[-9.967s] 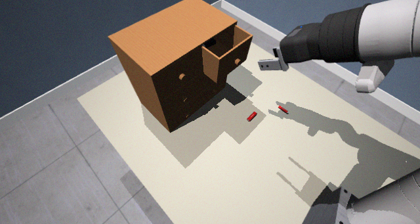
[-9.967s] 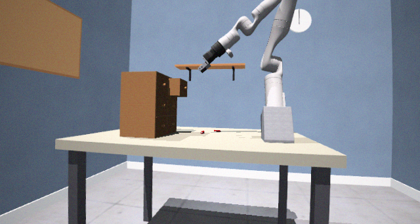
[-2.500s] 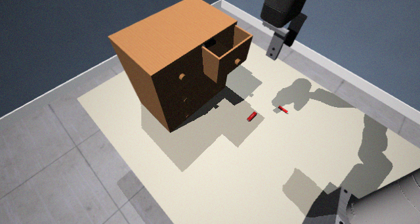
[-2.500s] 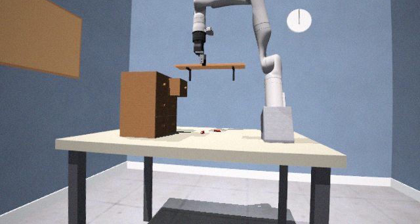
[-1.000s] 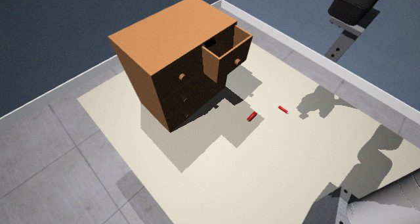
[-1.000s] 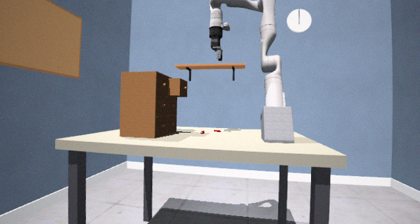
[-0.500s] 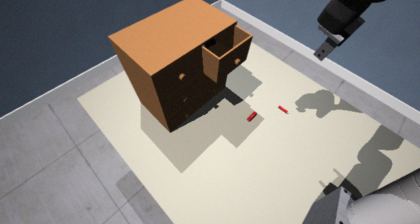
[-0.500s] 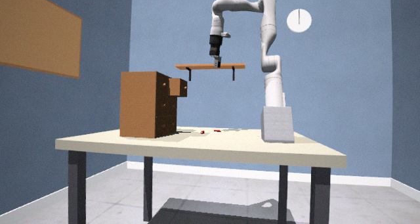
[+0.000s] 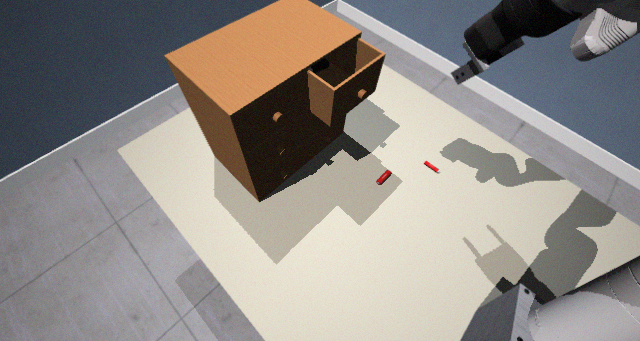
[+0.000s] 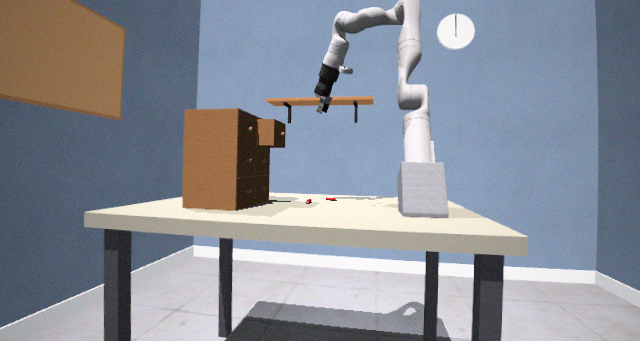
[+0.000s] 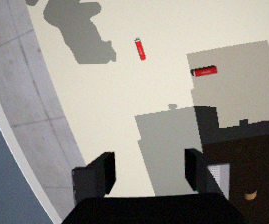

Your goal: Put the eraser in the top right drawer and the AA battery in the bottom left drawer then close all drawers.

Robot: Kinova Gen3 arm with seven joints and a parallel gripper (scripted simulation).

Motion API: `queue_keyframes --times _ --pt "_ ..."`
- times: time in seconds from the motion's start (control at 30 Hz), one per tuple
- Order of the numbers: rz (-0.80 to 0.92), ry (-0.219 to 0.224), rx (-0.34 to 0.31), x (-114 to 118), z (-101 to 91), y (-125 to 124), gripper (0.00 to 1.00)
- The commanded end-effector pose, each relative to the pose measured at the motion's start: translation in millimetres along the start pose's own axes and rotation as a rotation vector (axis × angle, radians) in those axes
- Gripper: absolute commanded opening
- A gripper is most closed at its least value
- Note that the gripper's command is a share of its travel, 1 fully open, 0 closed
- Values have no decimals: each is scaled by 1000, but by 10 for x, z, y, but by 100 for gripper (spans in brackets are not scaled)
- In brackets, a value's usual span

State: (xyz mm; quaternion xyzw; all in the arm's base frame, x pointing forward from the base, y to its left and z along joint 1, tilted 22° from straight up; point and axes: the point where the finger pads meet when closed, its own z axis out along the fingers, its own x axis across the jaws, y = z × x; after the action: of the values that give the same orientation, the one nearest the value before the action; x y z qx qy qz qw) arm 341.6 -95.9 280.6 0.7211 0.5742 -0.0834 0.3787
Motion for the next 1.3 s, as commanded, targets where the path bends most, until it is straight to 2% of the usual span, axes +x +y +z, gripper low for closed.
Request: queue_keyframes --times 0.0,0.27,0.33,0.57,0.83,1.23,1.27 --pt "10 41 -95 113 64 20 100" --pt "10 143 -271 372 99 95 100" --pt "10 143 -271 372 99 95 100" --pt "-9 239 -362 611 57 45 100" --pt "-26 311 -409 773 5 -37 100" --pt "-29 332 -421 822 -19 -51 100" --pt "-29 332 -421 822 -19 -51 0"
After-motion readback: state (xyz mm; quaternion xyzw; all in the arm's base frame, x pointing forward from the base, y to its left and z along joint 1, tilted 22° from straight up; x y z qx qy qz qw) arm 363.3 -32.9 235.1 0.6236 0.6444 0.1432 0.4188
